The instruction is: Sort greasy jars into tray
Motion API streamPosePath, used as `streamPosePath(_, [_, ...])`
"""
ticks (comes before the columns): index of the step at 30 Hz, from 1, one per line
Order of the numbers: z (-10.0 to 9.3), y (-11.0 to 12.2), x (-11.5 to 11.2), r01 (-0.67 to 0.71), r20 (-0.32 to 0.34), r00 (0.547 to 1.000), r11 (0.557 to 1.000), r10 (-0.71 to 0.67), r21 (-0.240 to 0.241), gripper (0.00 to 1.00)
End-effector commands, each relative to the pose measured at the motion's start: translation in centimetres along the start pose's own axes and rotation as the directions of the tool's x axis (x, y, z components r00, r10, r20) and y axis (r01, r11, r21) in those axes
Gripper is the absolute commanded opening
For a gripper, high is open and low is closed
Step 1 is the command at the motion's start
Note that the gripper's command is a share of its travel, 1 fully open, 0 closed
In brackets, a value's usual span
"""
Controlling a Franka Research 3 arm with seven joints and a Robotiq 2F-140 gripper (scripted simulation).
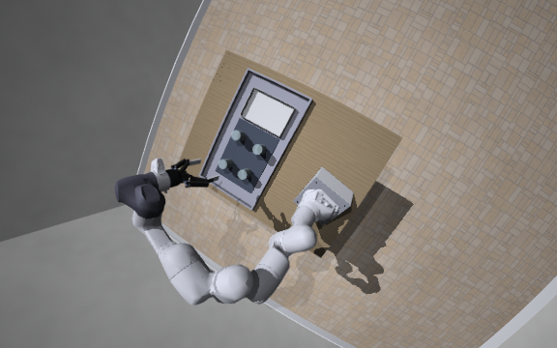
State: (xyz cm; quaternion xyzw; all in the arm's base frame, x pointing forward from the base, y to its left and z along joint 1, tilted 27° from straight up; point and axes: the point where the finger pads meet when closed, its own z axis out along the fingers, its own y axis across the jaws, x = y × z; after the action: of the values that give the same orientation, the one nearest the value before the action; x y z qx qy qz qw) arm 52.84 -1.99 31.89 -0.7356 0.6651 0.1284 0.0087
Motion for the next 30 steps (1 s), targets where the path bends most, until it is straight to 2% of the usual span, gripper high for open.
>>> streamPosePath(1, [0.3, -0.2, 0.2, -0.091, 0.014, 0.996, 0.996, 0.091, 0.005, 1.0])
streamPosePath(6, [0.3, -0.2, 0.2, -0.091, 0.014, 0.996, 0.996, 0.091, 0.005, 1.0])
streamPosePath(7, [1.5, 0.0, 0.7, -0.189, 0.046, 0.981, 0.982, 0.189, -0.008, 1.0])
streamPosePath(14, [1.5, 0.0, 0.7, -0.189, 0.046, 0.981, 0.982, 0.189, -0.008, 1.0])
streamPosePath(15, [2.7, 0.2, 1.1, -0.275, 0.075, 0.958, 0.961, 0.275, -0.023, 1.0])
streamPosePath(24, [2.7, 0.2, 1.1, -0.275, 0.075, 0.958, 0.961, 0.275, -0.023, 1.0])
streamPosePath(25, [3.8, 0.4, 1.5, -0.368, 0.103, 0.923, 0.929, 0.37, -0.039, 1.0])
streamPosePath(30, [3.8, 0.4, 1.5, -0.368, 0.103, 0.923, 0.929, 0.37, -0.039, 1.0])
